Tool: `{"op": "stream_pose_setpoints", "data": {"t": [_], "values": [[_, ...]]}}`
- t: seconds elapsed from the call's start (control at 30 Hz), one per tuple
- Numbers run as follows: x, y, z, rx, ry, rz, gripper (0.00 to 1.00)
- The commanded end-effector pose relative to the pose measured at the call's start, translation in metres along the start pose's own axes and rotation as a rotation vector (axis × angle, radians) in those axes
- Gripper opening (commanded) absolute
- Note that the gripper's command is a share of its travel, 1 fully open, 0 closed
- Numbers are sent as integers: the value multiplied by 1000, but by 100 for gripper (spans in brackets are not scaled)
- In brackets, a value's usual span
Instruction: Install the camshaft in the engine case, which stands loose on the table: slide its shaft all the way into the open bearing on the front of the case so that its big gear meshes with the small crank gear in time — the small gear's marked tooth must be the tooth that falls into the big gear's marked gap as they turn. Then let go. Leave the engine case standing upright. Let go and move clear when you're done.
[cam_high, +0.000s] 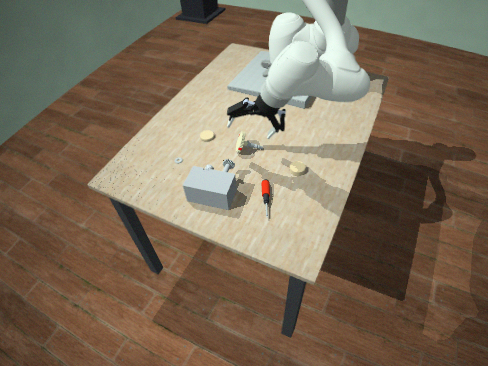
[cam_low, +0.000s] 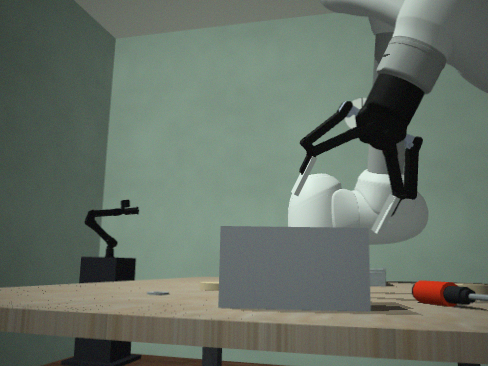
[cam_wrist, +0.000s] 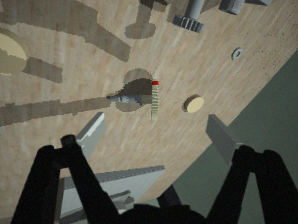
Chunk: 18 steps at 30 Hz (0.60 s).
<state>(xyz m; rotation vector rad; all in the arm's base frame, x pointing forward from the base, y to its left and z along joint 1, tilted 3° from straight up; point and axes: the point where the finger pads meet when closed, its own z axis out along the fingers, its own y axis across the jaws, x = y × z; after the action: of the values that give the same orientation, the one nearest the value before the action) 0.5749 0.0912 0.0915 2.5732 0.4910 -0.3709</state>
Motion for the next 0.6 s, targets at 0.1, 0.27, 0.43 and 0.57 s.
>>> {"op": "stream_pose_setpoints", "data": {"t": [0.1, 0.27, 0.43, 0.57], "values": [[0, 0, 1, 0, 0, 0, 21], [0, 0, 1, 0, 0, 0, 21], [0, 0, 1, 0, 0, 0, 21], [0, 0, 1, 0, 0, 0, 21]]}}
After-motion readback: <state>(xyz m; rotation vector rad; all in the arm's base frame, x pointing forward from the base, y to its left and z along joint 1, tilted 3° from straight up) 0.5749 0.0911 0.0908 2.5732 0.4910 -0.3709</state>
